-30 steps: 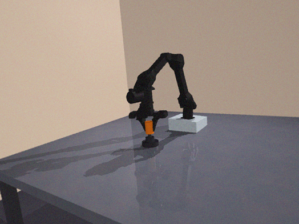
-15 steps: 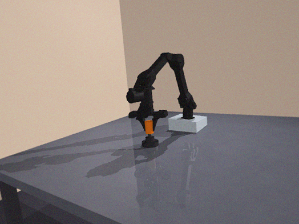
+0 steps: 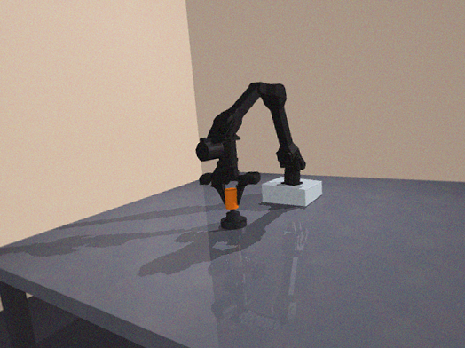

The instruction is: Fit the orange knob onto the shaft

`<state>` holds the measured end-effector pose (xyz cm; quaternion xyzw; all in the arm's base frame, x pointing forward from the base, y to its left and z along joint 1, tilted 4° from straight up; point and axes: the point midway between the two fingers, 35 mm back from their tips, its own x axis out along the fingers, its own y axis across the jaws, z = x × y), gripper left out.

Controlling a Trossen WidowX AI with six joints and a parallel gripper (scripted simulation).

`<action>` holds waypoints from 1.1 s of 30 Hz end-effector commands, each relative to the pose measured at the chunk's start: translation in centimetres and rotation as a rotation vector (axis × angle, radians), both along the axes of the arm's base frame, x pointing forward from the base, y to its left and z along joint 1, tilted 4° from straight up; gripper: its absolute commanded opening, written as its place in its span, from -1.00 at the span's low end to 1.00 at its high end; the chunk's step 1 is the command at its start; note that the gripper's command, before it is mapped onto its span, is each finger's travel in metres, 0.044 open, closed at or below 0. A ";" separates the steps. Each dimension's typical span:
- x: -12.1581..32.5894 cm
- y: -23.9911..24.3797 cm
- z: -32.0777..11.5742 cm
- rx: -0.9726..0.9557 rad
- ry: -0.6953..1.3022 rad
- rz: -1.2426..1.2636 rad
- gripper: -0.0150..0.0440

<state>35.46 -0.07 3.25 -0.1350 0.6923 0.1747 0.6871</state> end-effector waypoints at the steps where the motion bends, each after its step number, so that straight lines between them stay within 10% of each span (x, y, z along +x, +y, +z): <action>1: -0.1 -0.1 0.0 -0.004 -0.001 0.004 -0.49; 33: -0.4 -0.1 0.6 0.000 -0.012 0.213 -0.49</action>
